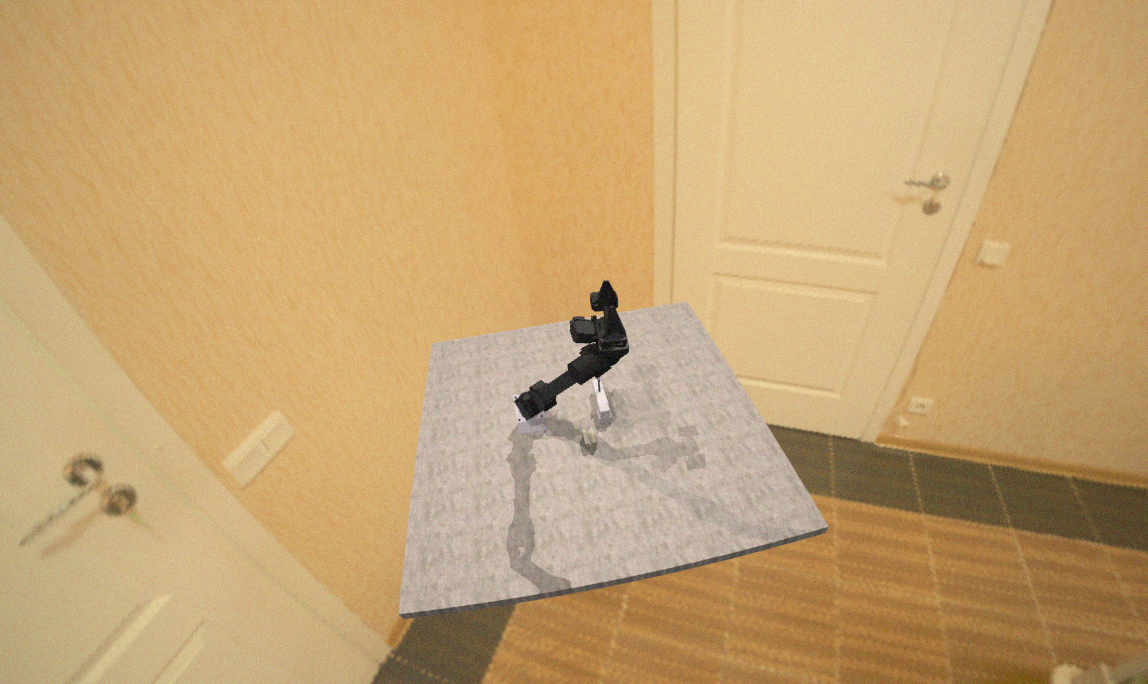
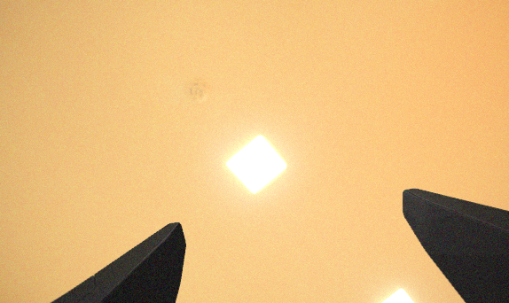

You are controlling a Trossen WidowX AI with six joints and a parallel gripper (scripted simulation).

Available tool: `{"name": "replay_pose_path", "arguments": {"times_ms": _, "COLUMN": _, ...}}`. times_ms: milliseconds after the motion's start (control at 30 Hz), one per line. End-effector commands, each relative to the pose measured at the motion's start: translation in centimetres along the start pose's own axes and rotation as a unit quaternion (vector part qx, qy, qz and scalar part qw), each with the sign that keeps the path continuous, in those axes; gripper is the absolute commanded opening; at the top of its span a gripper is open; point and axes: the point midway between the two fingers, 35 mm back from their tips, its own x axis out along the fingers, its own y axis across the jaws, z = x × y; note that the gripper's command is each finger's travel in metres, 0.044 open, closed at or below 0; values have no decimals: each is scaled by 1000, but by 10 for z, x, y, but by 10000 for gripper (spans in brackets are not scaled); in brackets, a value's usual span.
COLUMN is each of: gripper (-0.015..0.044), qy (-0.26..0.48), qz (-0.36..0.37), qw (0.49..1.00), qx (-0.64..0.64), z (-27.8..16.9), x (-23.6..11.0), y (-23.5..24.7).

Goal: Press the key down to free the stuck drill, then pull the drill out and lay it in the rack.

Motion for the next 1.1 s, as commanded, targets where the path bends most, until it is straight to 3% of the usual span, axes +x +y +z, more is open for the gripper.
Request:
{"name": "replay_pose_path", "arguments": {"times_ms": 0, "gripper": 374, "qy": 0, "qz": 0, "qw": 1000, "qx": 0, "z": 0, "x": 0, "y": 0}}
{"name": "replay_pose_path", "arguments": {"times_ms": 267, "gripper": 164, "qy": 1, "qz": 0, "qw": 1000, "qx": -1, "z": -1, "x": 0, "y": 0}}
{"name": "replay_pose_path", "arguments": {"times_ms": 467, "gripper": 6, "qy": 47, "qz": 11, "qw": 999, "qx": -24, "z": -32, "x": -8, "y": 20}}
{"name": "replay_pose_path", "arguments": {"times_ms": 833, "gripper": 0, "qy": 214, "qz": 70, "qw": 974, "qx": 27, "z": -123, "x": -41, "y": 102}}
{"name": "replay_pose_path", "arguments": {"times_ms": 1067, "gripper": 0, "qy": 335, "qz": 161, "qw": 928, "qx": 12, "z": -183, "x": -92, "y": 179}}
